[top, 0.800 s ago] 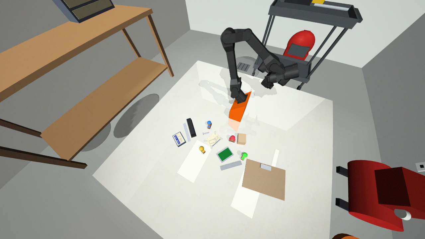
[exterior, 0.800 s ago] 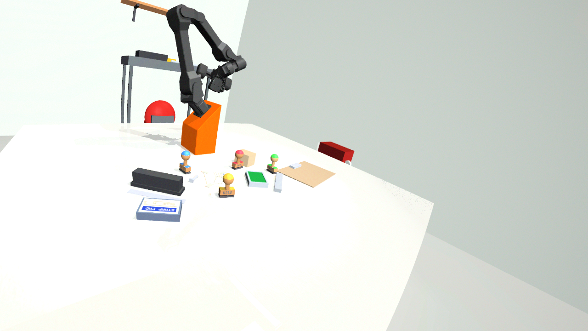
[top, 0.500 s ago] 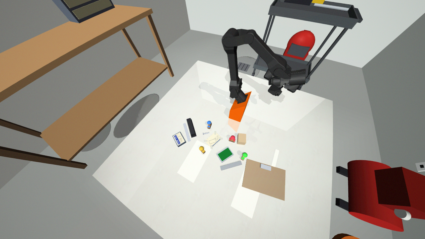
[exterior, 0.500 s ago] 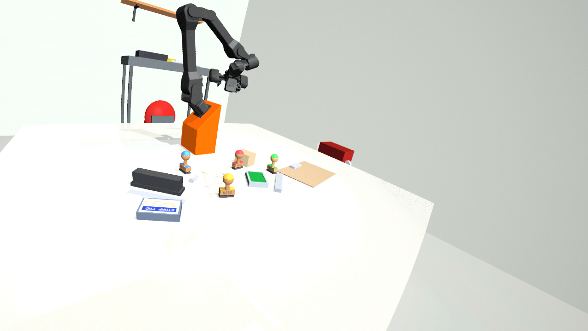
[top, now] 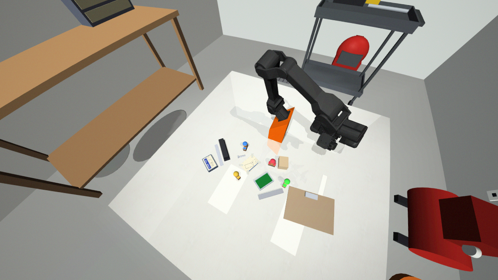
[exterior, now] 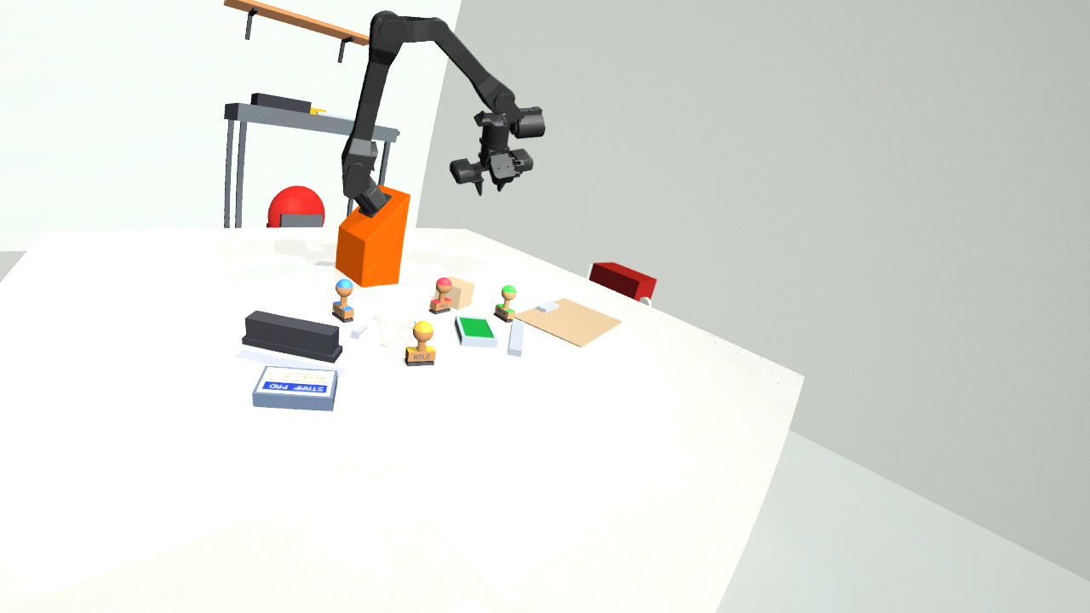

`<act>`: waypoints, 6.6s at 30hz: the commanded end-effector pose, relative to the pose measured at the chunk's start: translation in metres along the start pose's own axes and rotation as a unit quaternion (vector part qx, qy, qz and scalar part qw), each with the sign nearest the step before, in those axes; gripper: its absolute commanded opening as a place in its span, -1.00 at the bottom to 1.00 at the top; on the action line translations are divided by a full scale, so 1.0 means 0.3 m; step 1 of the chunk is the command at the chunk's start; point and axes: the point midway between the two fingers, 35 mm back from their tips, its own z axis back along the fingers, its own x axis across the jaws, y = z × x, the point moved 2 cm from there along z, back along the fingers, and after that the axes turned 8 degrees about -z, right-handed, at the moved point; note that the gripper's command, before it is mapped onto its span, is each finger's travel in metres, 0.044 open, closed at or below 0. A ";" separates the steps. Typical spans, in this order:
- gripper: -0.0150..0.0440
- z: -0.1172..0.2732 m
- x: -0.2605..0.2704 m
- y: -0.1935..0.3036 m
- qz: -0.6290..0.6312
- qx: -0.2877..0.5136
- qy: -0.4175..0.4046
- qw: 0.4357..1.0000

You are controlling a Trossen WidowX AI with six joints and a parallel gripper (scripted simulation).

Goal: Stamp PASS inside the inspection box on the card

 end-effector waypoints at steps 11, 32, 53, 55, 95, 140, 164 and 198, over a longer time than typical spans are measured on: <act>0.28 0.132 -0.001 -0.751 0.094 -0.235 0.129 0.959; 0.28 0.103 -0.064 -0.888 0.113 -0.258 0.181 0.942; 0.28 0.010 -0.097 -0.951 0.113 -0.258 0.181 0.942; 0.28 0.002 -0.101 -0.956 0.113 -0.258 0.182 0.942; -0.49 -0.043 -0.121 -0.986 0.108 -0.257 0.180 0.943; -0.49 0.015 -0.095 -0.951 0.109 -0.257 0.179 0.944; -0.49 0.046 -0.083 -0.931 0.109 -0.256 0.179 0.944; -0.49 0.090 -0.068 -0.900 0.109 -0.256 0.179 0.944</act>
